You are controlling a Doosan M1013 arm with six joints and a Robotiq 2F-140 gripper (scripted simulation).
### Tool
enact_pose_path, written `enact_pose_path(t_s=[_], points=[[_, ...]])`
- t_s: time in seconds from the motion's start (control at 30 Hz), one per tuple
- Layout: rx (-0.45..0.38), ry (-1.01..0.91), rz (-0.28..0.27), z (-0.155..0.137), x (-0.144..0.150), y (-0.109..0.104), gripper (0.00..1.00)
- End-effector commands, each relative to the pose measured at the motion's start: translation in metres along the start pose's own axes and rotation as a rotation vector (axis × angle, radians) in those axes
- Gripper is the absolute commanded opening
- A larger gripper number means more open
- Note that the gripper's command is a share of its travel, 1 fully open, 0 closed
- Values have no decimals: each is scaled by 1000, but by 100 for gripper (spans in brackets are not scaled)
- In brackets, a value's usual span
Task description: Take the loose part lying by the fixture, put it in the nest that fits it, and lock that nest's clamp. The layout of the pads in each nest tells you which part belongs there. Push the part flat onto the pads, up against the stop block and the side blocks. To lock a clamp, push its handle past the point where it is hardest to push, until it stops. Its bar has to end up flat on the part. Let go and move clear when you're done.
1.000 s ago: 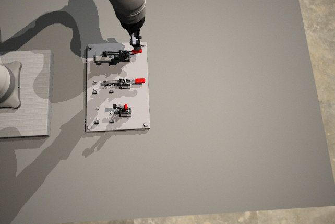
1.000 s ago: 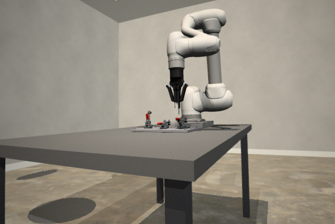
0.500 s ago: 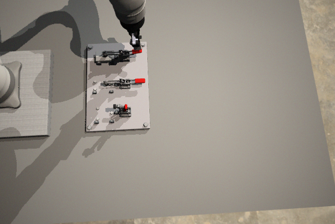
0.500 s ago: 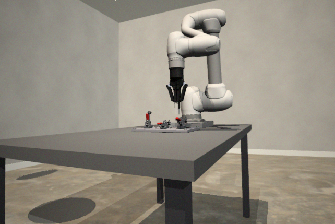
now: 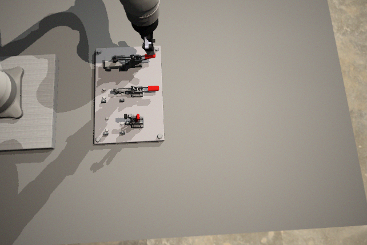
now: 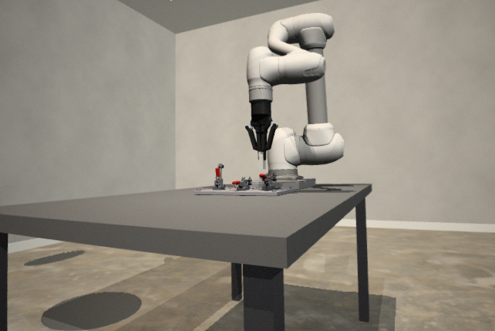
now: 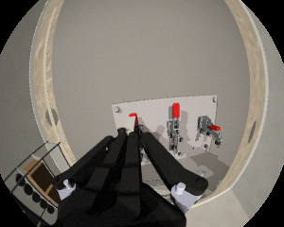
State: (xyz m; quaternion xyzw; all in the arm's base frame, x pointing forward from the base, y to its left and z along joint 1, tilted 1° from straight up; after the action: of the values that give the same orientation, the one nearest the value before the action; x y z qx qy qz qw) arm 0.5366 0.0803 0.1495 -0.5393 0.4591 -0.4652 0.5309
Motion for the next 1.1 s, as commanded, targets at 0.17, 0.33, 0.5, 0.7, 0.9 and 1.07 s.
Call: enact_pose_path(t_s=[0.17, 0.33, 0.5, 0.7, 0.9, 1.07], points=[[0, 0, 0, 0, 0, 8, 10], [0, 0, 0, 0, 0, 12, 10], [0, 0, 0, 0, 0, 13, 10], [0, 0, 0, 0, 0, 13, 10], [0, 0, 0, 0, 0, 13, 10], [0, 0, 0, 0, 0, 14, 10]])
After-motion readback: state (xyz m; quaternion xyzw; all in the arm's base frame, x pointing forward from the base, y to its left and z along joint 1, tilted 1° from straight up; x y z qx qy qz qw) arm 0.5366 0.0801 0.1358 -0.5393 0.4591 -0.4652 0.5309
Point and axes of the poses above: the point where the finger pads meet when closed, its own y axis out along the fingers, its own x axis across the jaws, z = x × y, the point moved 6 cm from there along -y, back along the fingers, and after that the axes turned 11 degrees about -y, right-handed, at the moved point
